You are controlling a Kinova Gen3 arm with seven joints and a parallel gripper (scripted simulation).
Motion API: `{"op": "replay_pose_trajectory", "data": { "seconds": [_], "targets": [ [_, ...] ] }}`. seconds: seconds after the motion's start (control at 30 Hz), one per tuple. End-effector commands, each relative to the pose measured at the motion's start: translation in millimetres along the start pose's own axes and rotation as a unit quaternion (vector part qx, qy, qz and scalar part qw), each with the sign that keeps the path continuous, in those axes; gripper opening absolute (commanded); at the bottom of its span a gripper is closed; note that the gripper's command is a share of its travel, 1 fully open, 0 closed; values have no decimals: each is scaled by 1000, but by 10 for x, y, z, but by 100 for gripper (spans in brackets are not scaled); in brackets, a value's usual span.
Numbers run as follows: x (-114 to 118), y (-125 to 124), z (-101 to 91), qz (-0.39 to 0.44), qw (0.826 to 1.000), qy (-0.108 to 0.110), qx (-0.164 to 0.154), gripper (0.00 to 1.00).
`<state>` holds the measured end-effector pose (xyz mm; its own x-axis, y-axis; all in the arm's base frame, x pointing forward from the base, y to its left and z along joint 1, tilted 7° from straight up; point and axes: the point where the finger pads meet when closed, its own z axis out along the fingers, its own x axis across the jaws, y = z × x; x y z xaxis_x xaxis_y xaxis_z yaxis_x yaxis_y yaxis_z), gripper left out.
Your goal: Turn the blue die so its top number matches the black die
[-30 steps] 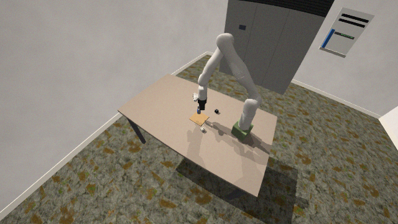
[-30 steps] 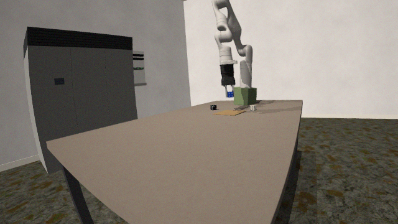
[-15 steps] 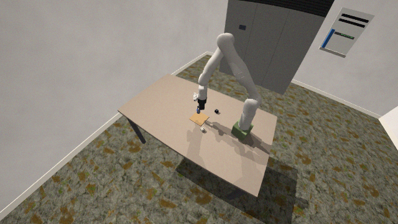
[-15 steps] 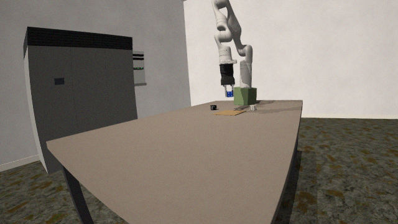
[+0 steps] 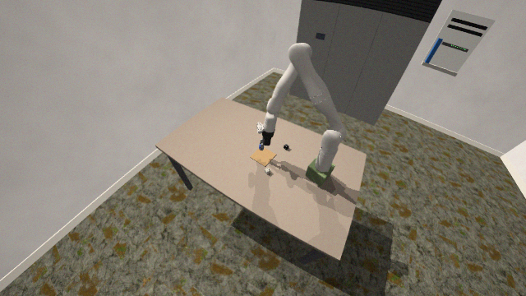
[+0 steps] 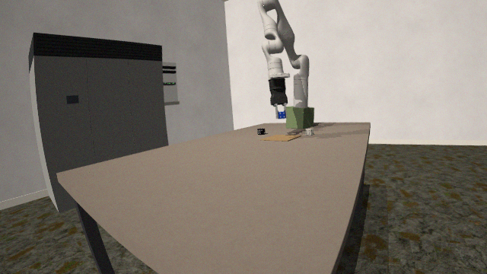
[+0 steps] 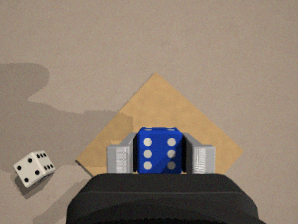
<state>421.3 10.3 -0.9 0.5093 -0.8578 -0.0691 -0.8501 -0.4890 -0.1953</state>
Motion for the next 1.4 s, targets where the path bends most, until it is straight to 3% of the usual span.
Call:
{"op": "replay_pose_trajectory", "data": {
  "seconds": [0.0, 0.2, 0.7, 0.77, 1.27, 1.37],
  "targets": [
    [21, 61, -16, 7, 1000, -1, 11, 57],
    [29, 62, -10, 7, 999, 0, 37, 57],
    [32, 66, -25, 7, 987, 0, 158, 57],
    [32, 66, -25, 7, 987, 0, 158, 57],
    [21, 79, -4, 6, 955, -1, 298, 57],
    [20, 80, 0, 5, 951, -1, 308, 57]
  ]
}}
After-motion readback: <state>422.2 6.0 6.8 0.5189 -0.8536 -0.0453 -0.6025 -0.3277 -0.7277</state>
